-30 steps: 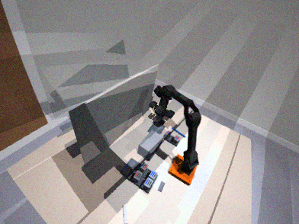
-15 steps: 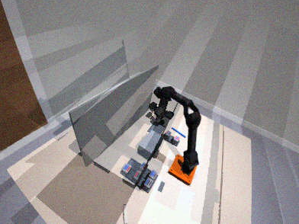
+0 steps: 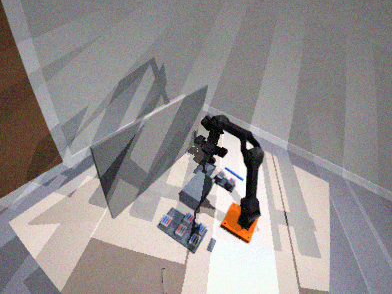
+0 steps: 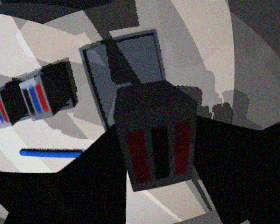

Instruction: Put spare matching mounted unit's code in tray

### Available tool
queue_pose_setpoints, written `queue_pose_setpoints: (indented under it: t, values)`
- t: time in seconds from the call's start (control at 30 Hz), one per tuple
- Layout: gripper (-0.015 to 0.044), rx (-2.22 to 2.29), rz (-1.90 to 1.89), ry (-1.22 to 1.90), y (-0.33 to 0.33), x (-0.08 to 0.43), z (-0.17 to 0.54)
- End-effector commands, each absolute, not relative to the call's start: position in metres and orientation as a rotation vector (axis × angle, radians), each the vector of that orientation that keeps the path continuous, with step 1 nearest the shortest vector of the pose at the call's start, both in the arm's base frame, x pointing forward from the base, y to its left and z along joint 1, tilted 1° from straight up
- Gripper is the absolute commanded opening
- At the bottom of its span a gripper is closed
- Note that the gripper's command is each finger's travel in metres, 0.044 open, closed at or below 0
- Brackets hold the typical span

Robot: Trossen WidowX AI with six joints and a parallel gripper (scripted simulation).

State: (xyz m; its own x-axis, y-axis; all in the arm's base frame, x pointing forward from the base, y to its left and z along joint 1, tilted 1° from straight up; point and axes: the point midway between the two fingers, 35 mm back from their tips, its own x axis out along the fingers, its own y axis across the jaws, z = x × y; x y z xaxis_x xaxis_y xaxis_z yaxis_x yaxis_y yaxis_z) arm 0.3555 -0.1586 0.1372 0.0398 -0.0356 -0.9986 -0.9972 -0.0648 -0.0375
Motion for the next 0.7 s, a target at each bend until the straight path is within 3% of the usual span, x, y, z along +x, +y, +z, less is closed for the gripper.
queue_pose_setpoints:
  t: [0.0,0.67]
  values:
    - [0.0,-1.304,1.213,1.175,-0.159,0.356,0.133]
    - [0.0,-1.304,1.213,1.175,-0.16,0.357,0.12]
